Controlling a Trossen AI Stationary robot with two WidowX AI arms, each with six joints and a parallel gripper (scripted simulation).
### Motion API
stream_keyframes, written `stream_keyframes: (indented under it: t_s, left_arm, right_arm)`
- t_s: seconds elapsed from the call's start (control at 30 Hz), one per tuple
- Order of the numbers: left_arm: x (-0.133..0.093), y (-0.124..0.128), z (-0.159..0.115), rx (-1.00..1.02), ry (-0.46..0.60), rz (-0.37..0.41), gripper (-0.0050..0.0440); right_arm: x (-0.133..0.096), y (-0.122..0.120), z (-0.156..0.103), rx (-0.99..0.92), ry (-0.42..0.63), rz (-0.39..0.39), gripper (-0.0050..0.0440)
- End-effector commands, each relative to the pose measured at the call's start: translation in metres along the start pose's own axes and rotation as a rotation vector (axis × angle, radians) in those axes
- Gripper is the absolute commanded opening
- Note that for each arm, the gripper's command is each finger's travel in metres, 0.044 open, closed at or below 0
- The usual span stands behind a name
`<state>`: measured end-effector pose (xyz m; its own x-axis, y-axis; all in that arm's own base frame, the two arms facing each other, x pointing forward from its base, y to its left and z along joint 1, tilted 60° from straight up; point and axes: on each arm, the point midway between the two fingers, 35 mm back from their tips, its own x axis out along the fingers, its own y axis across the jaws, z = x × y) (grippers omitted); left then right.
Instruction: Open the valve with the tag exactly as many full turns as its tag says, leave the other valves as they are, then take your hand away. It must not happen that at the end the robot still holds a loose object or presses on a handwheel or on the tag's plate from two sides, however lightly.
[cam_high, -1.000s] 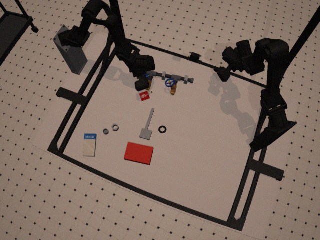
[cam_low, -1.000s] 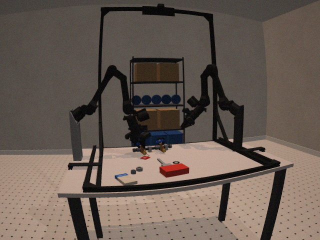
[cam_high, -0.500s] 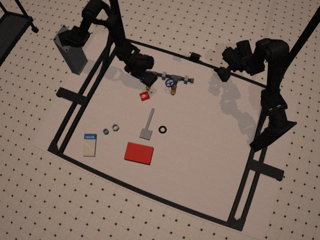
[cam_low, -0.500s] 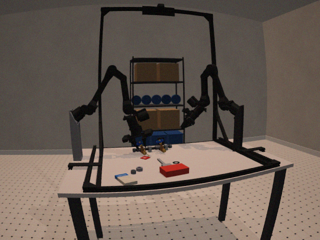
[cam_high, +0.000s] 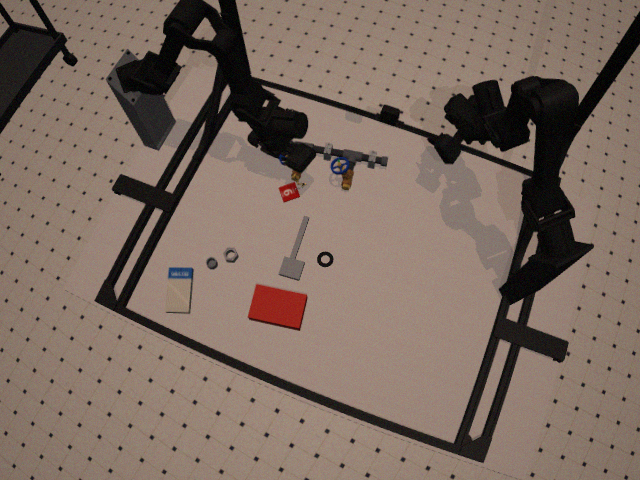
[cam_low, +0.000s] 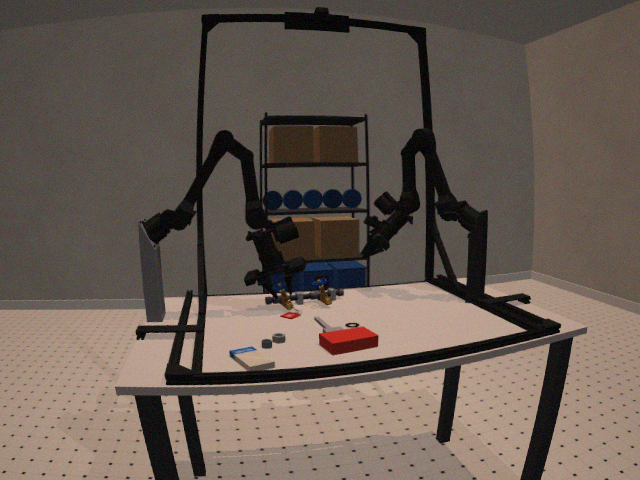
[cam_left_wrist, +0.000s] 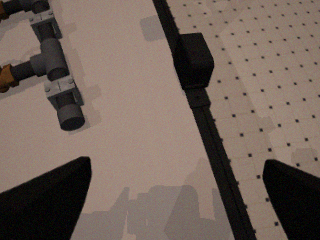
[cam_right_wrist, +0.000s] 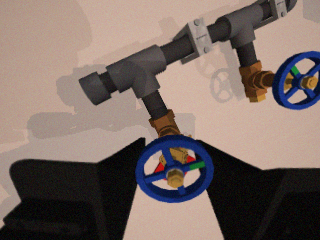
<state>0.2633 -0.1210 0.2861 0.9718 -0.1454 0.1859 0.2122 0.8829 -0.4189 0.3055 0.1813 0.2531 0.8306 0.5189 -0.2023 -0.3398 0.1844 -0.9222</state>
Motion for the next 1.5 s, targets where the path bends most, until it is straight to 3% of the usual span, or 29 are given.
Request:
stream_keyframes:
  t_s: [0.0,0.2,0.43,0.87,0.93,1.0,1.47]
  left_arm:
    - [0.000,0.000,0.000,0.000,0.000,0.000,0.0400]
    - [0.000,0.000,0.000,0.000,0.000,0.000,0.0400]
    - [0.000,0.000,0.000,0.000,0.000,0.000,0.0400]
    - [0.000,0.000,0.000,0.000,0.000,0.000,0.0400]
    - [0.000,0.000,0.000,0.000,0.000,0.000,0.0400]
    - [0.000,0.000,0.000,0.000,0.000,0.000,0.0400]
    - [0.000,0.000,0.000,0.000,0.000,0.000,0.0400]
  right_arm:
    - [0.000,0.000,0.000,0.003,0.000,0.000,0.0264]
    - [0.000,0.000,0.000,0.003,0.000,0.000,0.0400]
    - [-0.001,0.000,0.000,0.049,0.000,0.000,0.0400]
    - [-0.024,-0.001,0.000,0.733,0.000,0.000,0.0400]
    - [-0.024,-0.001,0.000,0.733,0.000,0.000,0.0400]
    - [-0.028,-0.001,0.000,0.888,0.000,0.000,0.0400]
    - [-0.042,0.000,0.000,1.502,0.001,0.000,0.0400]
